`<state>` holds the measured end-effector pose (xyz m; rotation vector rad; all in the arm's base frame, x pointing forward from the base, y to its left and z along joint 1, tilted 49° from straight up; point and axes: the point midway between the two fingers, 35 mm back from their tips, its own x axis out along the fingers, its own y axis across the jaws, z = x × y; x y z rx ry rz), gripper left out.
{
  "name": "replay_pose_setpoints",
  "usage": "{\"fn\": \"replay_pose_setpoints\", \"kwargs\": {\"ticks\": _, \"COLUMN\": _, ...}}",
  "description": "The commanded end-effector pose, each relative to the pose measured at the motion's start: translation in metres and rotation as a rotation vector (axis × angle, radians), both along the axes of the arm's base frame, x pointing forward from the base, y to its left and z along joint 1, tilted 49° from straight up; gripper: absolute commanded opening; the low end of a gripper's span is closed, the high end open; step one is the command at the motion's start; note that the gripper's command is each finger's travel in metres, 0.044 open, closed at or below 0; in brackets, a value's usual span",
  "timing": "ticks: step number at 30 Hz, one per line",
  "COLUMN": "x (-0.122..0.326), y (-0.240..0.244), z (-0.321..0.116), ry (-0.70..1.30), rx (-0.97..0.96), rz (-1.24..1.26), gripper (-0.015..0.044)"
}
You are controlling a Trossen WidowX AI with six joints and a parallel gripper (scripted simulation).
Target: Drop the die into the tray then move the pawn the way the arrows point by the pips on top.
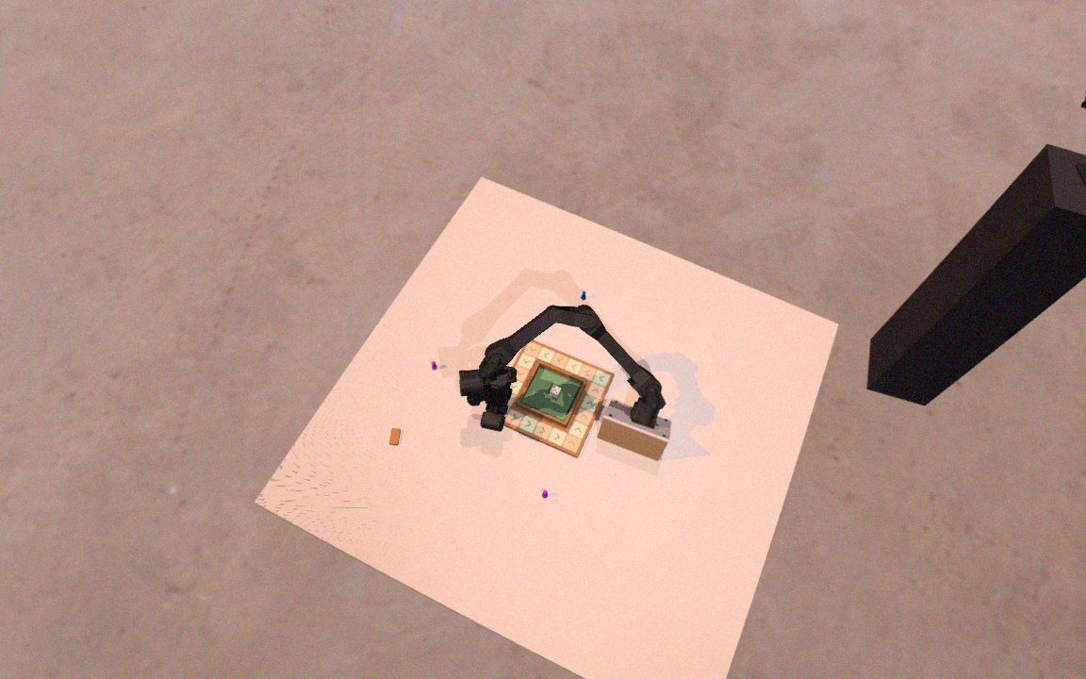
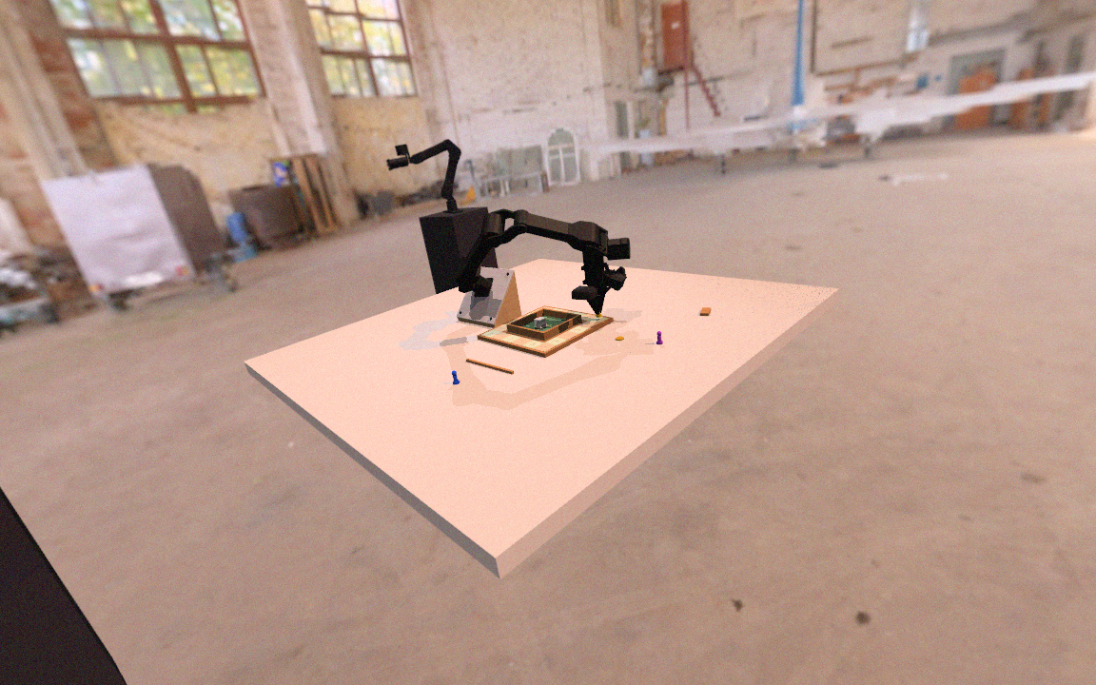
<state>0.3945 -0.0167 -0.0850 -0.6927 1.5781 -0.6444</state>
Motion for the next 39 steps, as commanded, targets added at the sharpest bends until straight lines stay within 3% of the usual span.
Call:
{"fn": "replay_pose_setpoints", "kwargs": {"ticks": 1, "x": 0.005, "y": 0.016, "z": 0.011, "ry": -0.008, "rx": 0.006, "rz": 0.002, "gripper": 0.0}}
{"fn": "replay_pose_setpoints", "kwargs": {"ticks": 19, "x": 0.009, "y": 0.087, "z": 0.078, "ry": -0.007, "rx": 0.006, "rz": 0.001, "gripper": 0.0}}
{"fn": "replay_pose_setpoints", "kwargs": {"ticks": 39, "x": -0.037, "y": 0.101, "z": 0.055, "ry": -0.006, "rx": 0.014, "rz": 0.003, "gripper": 0.0}}
